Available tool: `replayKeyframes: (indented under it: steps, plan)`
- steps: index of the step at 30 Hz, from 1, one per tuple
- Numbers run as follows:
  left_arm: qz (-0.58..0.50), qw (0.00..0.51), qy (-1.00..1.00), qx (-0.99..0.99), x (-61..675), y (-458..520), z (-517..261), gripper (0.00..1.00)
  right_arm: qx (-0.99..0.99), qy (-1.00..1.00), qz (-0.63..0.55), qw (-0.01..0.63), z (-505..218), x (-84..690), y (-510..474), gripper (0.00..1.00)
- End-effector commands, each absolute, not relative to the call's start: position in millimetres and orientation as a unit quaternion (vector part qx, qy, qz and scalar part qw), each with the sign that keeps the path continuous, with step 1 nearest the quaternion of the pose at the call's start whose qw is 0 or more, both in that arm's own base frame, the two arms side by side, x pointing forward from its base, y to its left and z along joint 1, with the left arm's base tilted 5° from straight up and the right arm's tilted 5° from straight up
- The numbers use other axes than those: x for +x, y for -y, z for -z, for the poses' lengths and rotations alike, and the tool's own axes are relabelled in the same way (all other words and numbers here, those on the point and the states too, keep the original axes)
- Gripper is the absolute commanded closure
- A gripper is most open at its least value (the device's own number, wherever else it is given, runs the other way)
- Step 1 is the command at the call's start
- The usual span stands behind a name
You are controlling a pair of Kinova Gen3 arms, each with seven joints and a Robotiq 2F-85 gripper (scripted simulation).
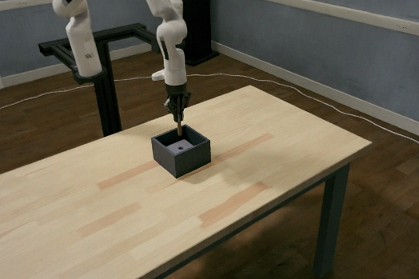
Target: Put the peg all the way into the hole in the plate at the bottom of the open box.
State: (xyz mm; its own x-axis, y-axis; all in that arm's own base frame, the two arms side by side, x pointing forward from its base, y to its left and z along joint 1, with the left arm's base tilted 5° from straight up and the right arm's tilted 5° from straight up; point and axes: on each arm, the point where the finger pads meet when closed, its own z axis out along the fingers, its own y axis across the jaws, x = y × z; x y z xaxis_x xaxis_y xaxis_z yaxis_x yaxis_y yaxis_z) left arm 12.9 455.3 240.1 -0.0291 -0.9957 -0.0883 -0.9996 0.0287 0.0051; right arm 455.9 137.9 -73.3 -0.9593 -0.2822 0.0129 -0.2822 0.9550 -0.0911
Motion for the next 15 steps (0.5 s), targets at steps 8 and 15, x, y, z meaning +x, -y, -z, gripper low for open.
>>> replayKeyframes:
  steps: [8, 15]
  plan:
    - [-0.033, 0.031, -0.717, -0.696, 12.8, -455.7, -241.0, 0.002, -0.143, -0.989, 0.046, 0.001, 73.4, 456.7, -138.4, 0.903]
    - [-0.033, 0.031, -0.717, -0.696, 12.8, -455.7, -241.0, 0.002, -0.143, -0.989, 0.046, 0.001, 78.5, 456.8, -137.9, 0.903]
